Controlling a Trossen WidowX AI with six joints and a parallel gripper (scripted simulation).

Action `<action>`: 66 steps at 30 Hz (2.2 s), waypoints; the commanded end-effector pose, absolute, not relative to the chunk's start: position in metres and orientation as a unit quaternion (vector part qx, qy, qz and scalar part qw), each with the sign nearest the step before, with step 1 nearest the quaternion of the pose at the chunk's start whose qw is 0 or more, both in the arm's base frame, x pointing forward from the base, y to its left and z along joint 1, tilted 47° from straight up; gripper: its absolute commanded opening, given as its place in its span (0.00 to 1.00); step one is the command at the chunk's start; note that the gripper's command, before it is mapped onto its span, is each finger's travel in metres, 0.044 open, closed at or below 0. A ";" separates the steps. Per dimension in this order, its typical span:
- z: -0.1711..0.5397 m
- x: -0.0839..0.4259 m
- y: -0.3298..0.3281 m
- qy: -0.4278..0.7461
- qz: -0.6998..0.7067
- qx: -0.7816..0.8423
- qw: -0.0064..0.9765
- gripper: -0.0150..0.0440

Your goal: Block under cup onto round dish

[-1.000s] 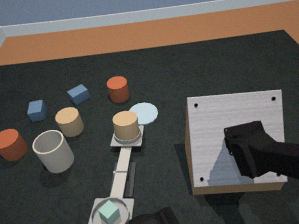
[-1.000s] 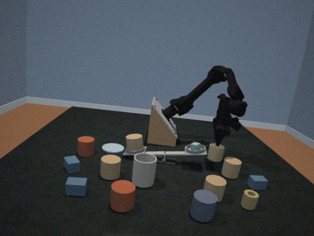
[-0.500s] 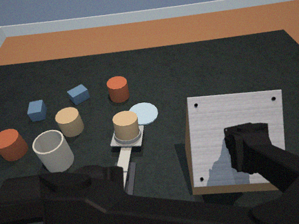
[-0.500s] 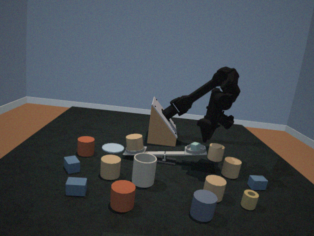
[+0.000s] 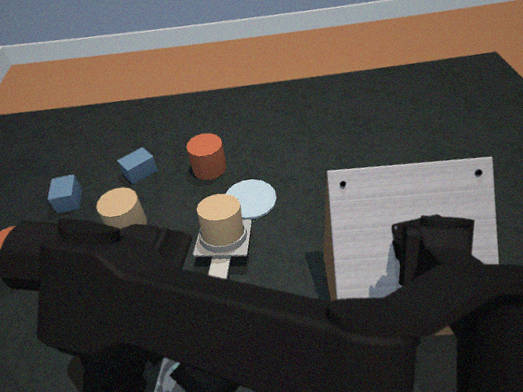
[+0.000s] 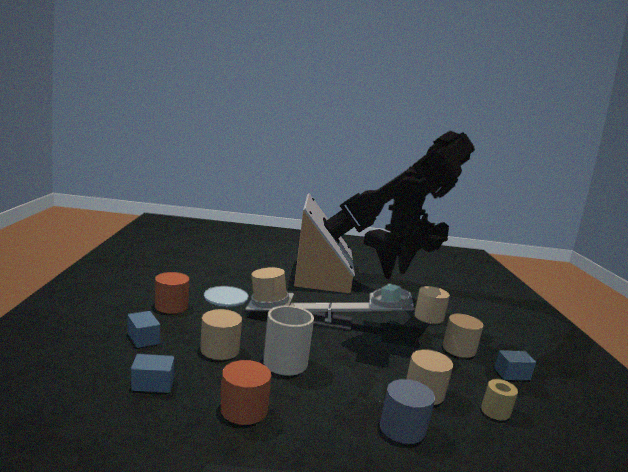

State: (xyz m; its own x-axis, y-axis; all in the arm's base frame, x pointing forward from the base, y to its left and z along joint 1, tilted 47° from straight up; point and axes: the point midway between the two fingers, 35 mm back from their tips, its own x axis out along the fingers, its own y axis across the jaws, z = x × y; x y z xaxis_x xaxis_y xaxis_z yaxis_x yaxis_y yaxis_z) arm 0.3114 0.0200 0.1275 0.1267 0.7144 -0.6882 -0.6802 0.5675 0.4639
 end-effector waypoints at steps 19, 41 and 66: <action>0.102 0.316 0.046 0.472 0.465 0.024 0.749 0.69; 0.098 0.317 0.051 0.471 0.465 0.025 0.749 0.30; 0.136 0.312 -0.034 0.476 0.460 0.021 0.749 0.25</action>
State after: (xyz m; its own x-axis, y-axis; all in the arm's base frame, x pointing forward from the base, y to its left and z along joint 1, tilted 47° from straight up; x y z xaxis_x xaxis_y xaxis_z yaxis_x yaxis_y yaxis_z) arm 0.3084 -0.0183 0.1510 0.1192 0.7171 -0.6867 -0.6753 0.5655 0.4734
